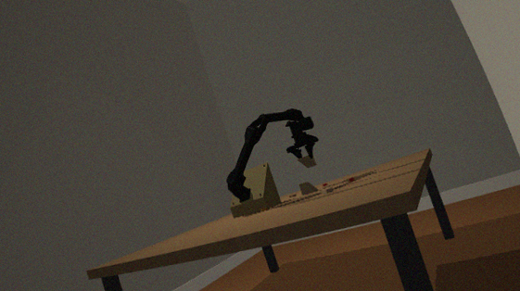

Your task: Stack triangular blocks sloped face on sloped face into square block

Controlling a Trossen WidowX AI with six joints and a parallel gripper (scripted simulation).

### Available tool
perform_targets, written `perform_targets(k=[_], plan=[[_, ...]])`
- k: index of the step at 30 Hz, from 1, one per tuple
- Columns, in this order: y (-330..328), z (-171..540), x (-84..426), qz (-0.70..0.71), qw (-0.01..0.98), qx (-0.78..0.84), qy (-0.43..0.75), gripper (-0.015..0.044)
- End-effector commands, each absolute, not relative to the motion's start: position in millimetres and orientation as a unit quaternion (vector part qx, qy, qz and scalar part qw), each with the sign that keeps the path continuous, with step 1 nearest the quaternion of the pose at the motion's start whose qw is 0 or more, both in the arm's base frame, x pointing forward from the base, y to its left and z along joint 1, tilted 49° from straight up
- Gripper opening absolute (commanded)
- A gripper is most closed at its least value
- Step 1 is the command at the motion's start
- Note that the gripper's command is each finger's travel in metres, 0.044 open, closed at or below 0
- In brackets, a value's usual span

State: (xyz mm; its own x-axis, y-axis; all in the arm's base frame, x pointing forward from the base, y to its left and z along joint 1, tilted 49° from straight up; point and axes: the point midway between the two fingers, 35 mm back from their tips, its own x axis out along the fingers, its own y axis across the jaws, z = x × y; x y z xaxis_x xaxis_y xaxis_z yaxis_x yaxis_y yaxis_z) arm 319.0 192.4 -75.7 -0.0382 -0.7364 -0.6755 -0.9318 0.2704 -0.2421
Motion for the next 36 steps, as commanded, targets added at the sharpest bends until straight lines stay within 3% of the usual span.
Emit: perform_targets(k=[1, 36], plan=[[195.0, -78.8, 318.4, 0.131, 0.370, -0.587, 0.708, 0.0000], [99.3, -119.3, 299.2, 0.129, 0.368, -0.588, 0.709, 0.0000]])
